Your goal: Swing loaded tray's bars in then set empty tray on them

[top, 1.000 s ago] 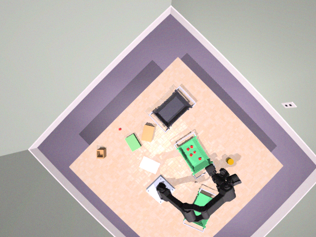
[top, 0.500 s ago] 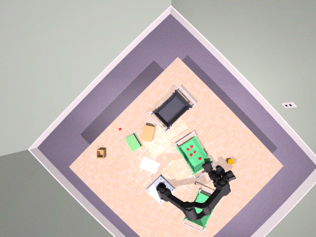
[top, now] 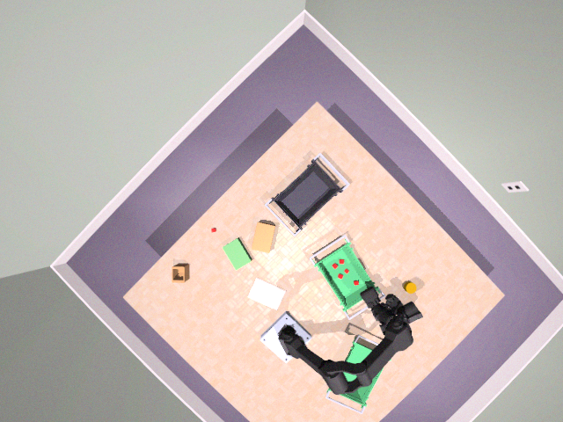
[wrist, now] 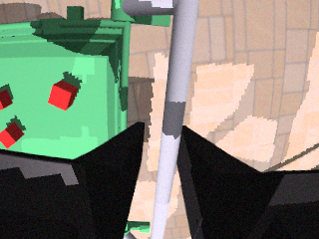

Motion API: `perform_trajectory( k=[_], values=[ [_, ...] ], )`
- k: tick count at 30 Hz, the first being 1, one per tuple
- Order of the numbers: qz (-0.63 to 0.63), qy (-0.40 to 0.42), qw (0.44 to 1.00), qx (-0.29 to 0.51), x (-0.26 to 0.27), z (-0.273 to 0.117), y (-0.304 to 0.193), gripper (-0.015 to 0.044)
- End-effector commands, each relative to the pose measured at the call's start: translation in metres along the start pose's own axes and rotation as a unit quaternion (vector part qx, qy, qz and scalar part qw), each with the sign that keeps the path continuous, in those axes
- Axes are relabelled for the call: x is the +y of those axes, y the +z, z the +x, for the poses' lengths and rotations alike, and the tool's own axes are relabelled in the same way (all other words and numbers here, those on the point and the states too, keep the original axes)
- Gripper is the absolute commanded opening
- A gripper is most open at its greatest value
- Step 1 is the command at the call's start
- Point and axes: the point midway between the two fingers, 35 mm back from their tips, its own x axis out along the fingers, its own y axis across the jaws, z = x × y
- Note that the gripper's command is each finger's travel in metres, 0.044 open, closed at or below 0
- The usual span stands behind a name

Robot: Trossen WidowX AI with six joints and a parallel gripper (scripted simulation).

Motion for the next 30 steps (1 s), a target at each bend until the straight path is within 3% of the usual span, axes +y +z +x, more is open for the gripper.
perform_trajectory(
  k=[1, 14, 25, 30],
  values=[
    [-0.007, 0.012, 1.000, -0.002, 0.020, -0.002, 0.002, 0.0086],
    [-0.007, 0.013, 1.000, -0.002, 0.059, 0.018, 0.002, 0.0086],
    [-0.007, 0.013, 1.000, -0.002, 0.054, -0.027, 0.003, 0.0086],
    [-0.008, 0.015, 1.000, 0.000, 0.055, -0.019, 0.003, 0.0086]
  ],
)
